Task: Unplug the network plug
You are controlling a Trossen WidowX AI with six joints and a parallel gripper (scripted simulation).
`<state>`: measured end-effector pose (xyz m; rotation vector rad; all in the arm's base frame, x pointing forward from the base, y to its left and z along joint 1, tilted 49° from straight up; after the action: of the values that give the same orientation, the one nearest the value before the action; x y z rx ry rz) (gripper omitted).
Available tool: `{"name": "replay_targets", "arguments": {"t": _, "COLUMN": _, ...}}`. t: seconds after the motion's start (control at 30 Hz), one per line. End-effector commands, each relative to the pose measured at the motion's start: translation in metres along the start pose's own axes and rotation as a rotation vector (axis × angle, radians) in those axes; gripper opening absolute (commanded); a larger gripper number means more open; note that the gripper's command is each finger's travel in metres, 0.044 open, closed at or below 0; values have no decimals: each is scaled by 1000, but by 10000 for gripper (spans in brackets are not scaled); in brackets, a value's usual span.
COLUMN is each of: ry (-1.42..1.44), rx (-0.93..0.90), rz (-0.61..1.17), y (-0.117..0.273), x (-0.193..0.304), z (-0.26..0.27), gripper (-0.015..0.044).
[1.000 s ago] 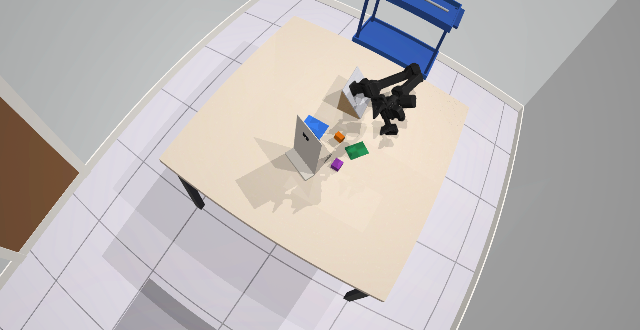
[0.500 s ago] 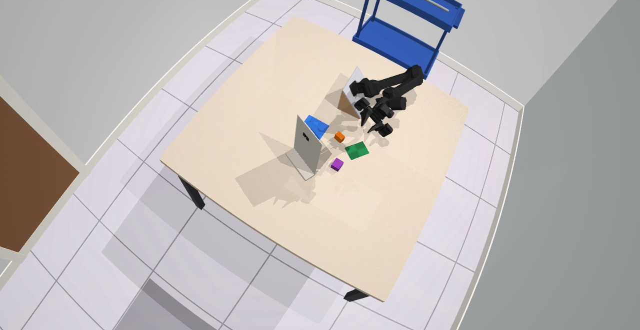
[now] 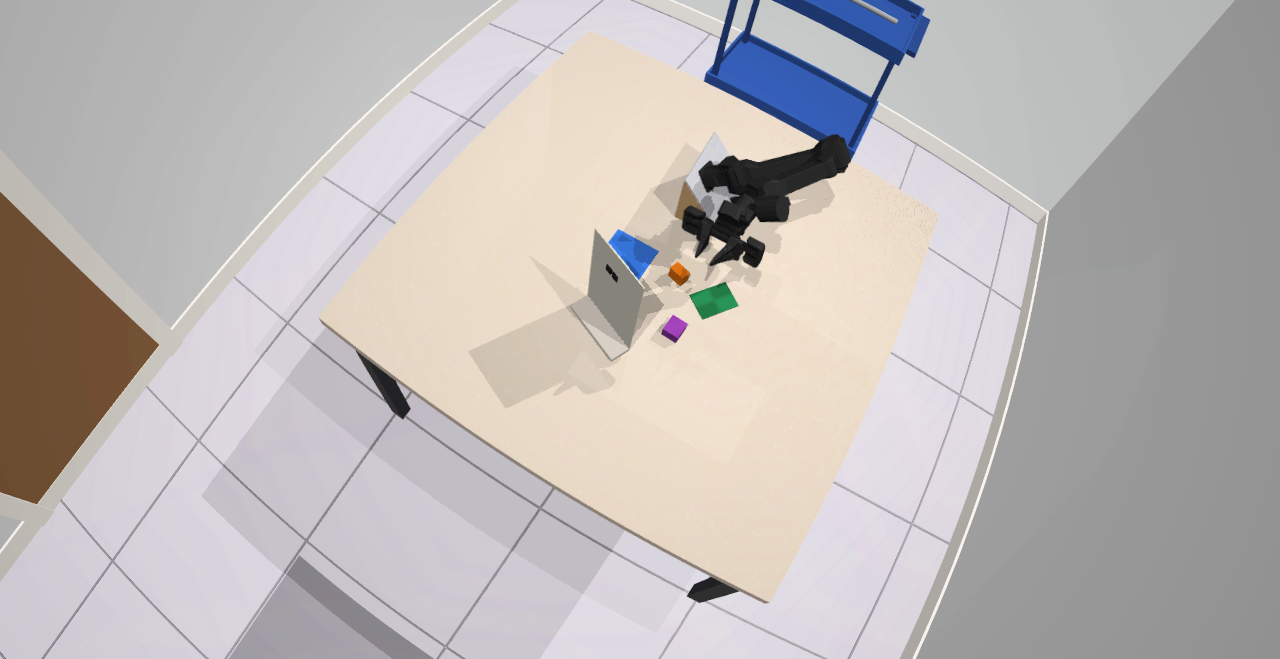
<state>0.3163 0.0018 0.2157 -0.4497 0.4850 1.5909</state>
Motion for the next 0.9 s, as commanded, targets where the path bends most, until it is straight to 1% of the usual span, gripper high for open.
{"name": "replay_targets", "arguments": {"t": 0.0, "ry": -168, "rx": 22, "rz": 22, "y": 0, "x": 12, "z": -19, "gripper": 156}}
{"name": "replay_targets", "arguments": {"t": 0.43, "ry": -628, "rx": 67, "rz": 44, "y": 10, "x": 38, "z": -57, "gripper": 156}}
{"name": "replay_targets", "arguments": {"t": 0.87, "ry": -1089, "rx": 126, "rz": 46, "y": 30, "x": 61, "z": -88, "gripper": 156}}
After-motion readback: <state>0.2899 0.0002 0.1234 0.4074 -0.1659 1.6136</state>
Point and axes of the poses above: the point midway between the two fingers, 35 mm back from their tips, its own y axis back along the fingers, its own z axis across the jaws, x = y × z, the point moved 3 cm from there along y, back along the fingers
